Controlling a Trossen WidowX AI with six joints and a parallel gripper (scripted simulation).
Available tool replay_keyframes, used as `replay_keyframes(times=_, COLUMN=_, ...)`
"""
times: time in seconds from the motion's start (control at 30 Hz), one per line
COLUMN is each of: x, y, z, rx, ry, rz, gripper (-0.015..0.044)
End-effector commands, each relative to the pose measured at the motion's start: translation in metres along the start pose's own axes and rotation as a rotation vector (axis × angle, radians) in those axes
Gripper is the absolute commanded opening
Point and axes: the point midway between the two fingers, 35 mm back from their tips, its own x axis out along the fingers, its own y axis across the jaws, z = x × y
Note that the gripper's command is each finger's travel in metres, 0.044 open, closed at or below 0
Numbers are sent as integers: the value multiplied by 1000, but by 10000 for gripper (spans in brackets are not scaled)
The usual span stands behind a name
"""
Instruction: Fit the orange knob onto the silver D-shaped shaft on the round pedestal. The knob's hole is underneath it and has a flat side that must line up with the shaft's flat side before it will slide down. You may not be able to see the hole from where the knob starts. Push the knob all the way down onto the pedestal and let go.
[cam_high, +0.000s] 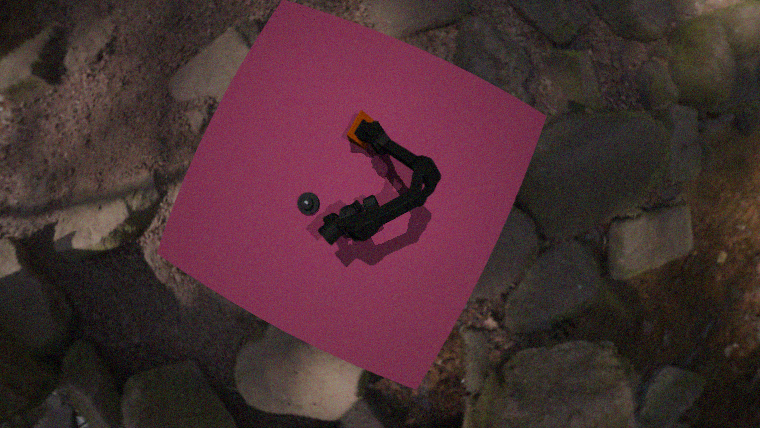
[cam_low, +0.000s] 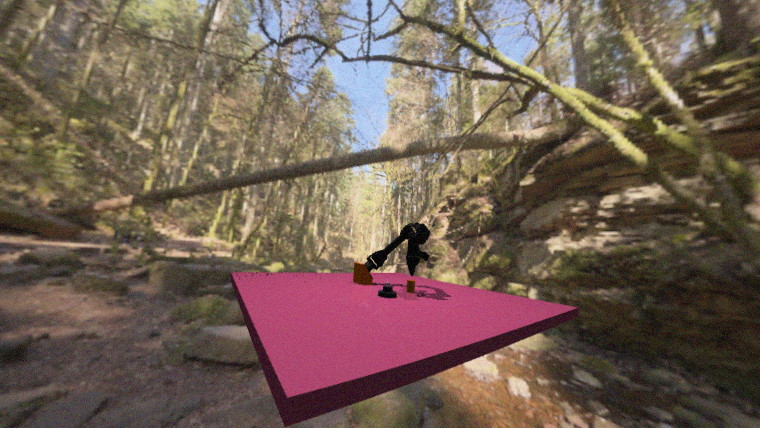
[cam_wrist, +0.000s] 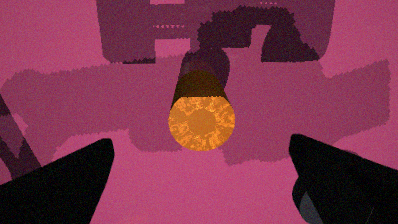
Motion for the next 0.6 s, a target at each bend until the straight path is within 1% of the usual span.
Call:
replay_keyframes(times=0.0, x=11, y=0, z=0, rx=3, ry=-5, rz=2, gripper=440)
replay_keyframes(times=0.57, x=36, y=-2, z=1, rx=4, ry=-2, rz=-1, gripper=440)
